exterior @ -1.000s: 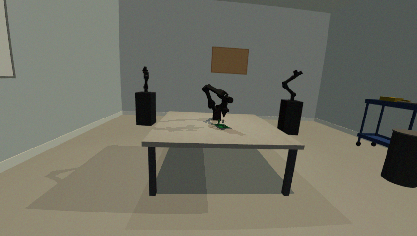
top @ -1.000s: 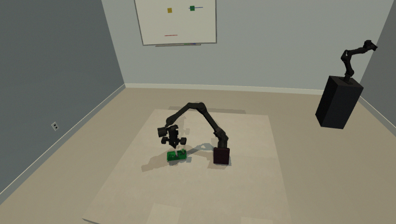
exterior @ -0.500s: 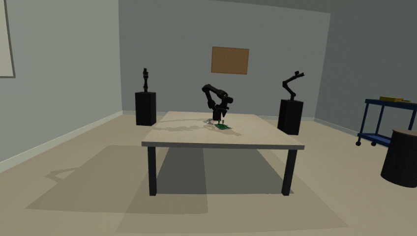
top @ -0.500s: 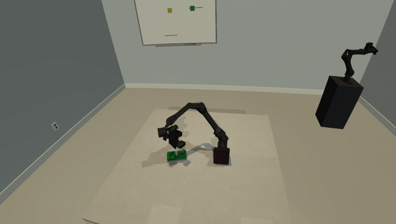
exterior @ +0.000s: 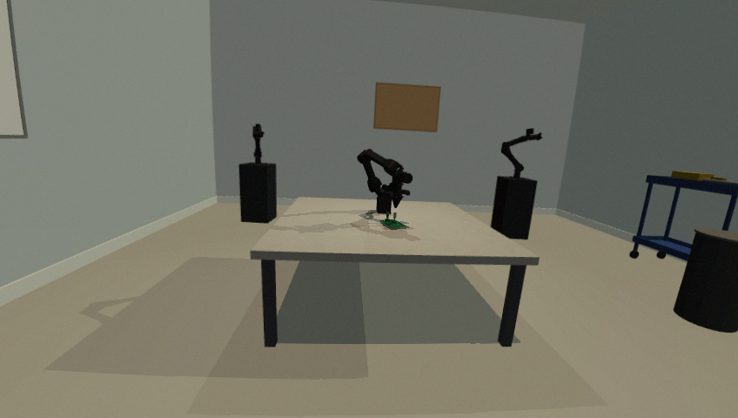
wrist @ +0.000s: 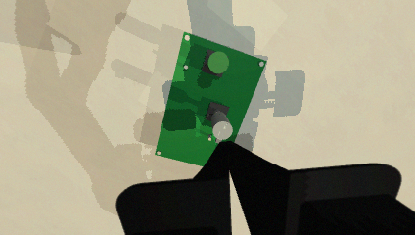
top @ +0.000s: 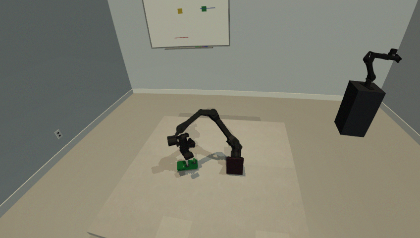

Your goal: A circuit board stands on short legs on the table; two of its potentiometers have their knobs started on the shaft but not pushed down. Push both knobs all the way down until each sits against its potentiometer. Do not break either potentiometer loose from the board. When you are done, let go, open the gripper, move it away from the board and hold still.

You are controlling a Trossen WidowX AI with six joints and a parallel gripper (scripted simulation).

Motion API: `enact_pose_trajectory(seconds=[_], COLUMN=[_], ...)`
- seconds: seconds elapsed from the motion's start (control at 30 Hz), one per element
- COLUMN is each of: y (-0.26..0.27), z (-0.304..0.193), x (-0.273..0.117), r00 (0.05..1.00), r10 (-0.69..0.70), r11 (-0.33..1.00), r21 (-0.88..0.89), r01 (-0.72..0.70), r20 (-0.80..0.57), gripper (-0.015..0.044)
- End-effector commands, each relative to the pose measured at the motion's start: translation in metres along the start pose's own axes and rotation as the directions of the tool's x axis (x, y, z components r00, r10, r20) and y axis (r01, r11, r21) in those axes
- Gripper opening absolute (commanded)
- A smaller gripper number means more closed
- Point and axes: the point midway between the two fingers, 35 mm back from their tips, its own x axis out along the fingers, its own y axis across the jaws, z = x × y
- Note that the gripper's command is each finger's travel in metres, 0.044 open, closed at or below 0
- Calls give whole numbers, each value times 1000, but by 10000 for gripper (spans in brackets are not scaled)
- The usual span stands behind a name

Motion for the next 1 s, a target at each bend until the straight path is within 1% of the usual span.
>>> enact_pose_trajectory(seconds=[0.0, 0.47, 0.97], y=[-1, -1, -1], z=[1, 1, 1], x=[3, 23, 24], r00=[1000, 1000, 1000], r10=[2, 3, 3], r11=[1000, 1000, 1000], r21=[15, 15, 15], r01=[-2, -3, -3], r20=[8, 9, 9], gripper=[0, 0, 0])
